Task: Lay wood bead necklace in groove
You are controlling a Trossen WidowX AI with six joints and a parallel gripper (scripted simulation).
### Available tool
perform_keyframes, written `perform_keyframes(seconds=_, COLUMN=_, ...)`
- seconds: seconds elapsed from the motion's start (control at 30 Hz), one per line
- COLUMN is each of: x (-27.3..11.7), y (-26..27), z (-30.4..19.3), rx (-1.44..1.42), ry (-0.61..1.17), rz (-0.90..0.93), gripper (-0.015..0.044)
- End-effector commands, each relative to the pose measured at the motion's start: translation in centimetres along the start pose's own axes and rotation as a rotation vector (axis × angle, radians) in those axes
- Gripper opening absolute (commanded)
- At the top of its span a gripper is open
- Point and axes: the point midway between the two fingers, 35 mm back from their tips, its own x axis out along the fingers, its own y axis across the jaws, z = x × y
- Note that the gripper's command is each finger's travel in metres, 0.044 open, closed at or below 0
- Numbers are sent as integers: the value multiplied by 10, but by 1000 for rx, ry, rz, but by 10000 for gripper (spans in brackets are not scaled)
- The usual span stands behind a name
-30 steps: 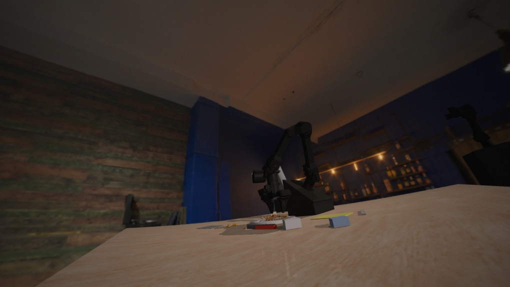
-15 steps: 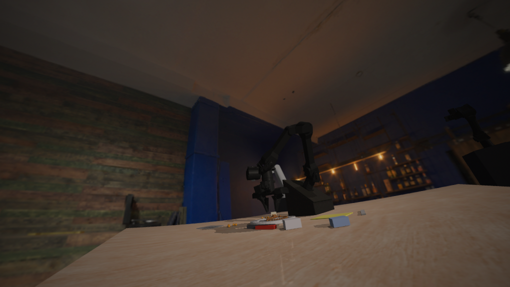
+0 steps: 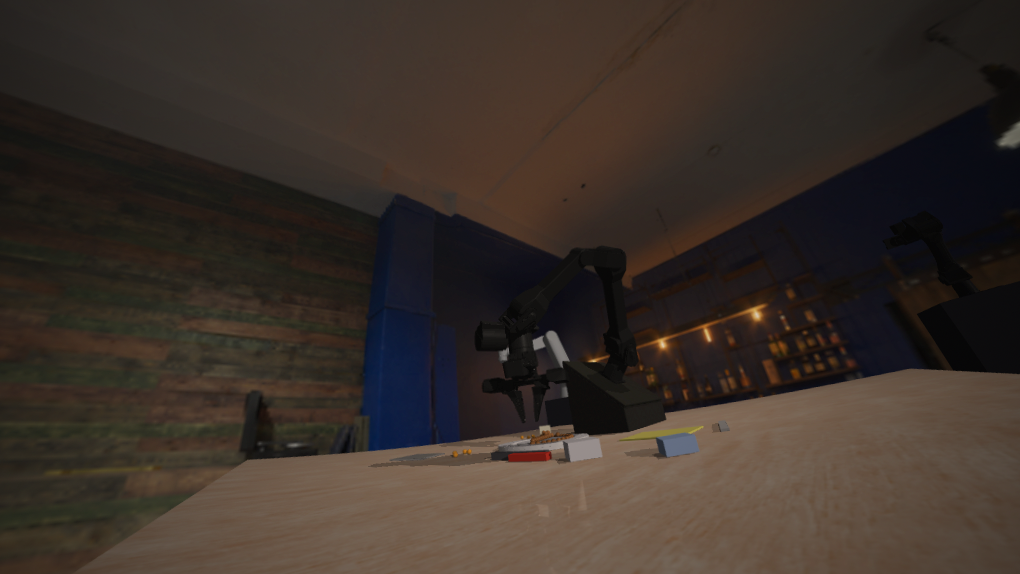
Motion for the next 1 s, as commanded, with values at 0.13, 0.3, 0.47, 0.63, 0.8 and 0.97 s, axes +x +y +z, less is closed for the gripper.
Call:
perform_keyframes(seconds=0.13, x=15, y=1, z=4, rx=-24, ry=-2, rz=5, gripper=120)
perform_keyframes(seconds=0.3, x=7, y=-1, z=5, rx=-28, ry=-6, rz=-5, gripper=120)
perform_keyframes(seconds=0.47, x=14, y=-1, z=5, rx=-27, ry=-6, rz=-3, gripper=120)
perform_keyframes(seconds=0.63, x=22, y=0, z=5, rx=-26, ry=-5, rz=-1, gripper=120)
perform_keyframes(seconds=0.8, x=30, y=0, z=4, rx=-25, ry=-4, rz=2, gripper=120)
perform_keyframes(seconds=0.97, x=38, y=1, z=4, rx=-24, ry=-3, rz=5, gripper=120)
